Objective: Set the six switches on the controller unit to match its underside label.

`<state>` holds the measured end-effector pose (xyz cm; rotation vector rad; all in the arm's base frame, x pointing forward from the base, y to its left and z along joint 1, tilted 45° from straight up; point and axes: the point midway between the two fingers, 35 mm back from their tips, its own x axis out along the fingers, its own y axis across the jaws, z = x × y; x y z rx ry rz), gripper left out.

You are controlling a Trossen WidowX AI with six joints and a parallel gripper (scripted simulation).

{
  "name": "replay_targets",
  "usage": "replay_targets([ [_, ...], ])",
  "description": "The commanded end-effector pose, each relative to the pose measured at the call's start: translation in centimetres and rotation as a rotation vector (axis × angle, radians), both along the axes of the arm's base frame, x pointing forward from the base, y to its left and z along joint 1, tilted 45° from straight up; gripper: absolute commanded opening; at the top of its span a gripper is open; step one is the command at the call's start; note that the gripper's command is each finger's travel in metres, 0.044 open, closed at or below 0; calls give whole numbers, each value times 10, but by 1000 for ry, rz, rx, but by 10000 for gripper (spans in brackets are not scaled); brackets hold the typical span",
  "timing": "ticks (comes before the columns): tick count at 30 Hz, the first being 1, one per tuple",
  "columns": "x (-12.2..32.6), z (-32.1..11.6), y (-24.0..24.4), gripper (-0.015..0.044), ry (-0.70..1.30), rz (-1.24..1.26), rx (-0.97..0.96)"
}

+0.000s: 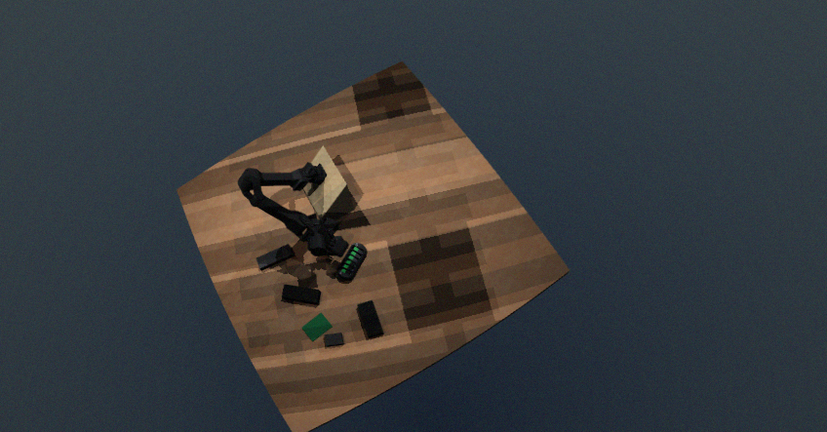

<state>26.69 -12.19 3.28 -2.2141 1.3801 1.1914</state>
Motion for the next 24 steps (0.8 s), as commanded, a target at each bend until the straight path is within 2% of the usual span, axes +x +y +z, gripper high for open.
replay_targets([
  [1, -6, -1, 1, 0, 14, -5, -1],
  [7, 10, -8, 9, 0, 44, -70, -12],
  [13, 34, -17, 20, 0, 129, -129, -109],
  [23, 34, -17, 21, 0, 132, -124, -107],
  [24, 34, -15, 23, 26, 132, -124, -106],
])
